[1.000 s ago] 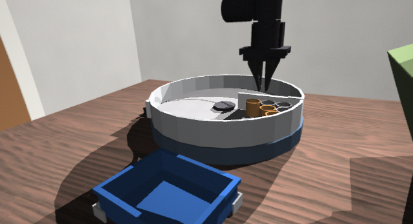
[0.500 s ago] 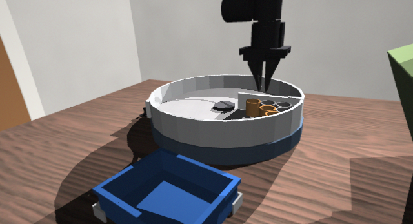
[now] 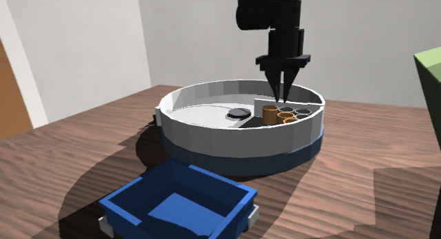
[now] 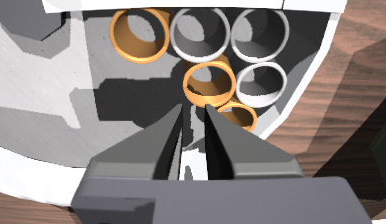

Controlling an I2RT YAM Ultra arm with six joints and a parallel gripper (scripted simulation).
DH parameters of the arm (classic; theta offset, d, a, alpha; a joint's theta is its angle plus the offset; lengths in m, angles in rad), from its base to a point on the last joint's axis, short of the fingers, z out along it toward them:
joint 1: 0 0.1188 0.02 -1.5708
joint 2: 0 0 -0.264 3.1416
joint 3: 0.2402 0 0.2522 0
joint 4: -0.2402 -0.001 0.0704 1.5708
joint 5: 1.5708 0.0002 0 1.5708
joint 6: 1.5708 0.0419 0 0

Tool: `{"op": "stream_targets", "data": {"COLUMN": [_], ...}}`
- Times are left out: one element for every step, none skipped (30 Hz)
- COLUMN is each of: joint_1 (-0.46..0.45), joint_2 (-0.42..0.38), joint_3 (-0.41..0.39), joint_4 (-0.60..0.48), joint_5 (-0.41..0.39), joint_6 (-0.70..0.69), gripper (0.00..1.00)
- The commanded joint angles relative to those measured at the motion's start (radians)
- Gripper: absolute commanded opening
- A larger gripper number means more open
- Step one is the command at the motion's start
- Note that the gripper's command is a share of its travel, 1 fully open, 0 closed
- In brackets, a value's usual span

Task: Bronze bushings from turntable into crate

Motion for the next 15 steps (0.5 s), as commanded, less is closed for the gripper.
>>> {"op": "stream_targets", "data": {"joint_1": [0.005, 0.007, 0.01, 0.011, 0.011, 0.011, 0.011, 0.011, 0.011, 0.011, 0.011, 0.011, 0.011, 0.011, 0.011], "joint_2": [0.025, 0.037, 0.046, 0.051, 0.052, 0.025, 0.016, 0.016, 0.017, 0.017, 0.017, 0.018, 0.018, 0.019, 0.019], "joint_3": [0.027, 0.026, 0.026, 0.026, 0.027, 0.027, 0.026, 0.027, 0.027, 0.027, 0.027, 0.027, 0.027, 0.027, 0.027], "joint_4": [0.042, 0.055, 0.064, 0.069, 0.07, 0.07, 0.07, 0.071, 0.071, 0.072, 0.072, 0.072, 0.064, 0.061, 0.061], "joint_5": [0.024, 0.024, 0.024, 0.025, 0.025, 0.024, 0.024, 0.024, 0.024, 0.024, 0.024, 0.024, 0.025, 0.025, 0.025], "joint_6": [0.012, 0.013, 0.013, 0.014, 0.014, 0.014, 0.014, 0.012, 0.012, 0.012, 0.012, 0.012, 0.012, 0.012, 0.012], "gripper": [0.15, 0.15, 0.15, 0.15, 0.15, 0.15, 0.15, 0.15, 0.15, 0.15, 0.15, 0.15, 0.15, 0.15, 0.15]}}
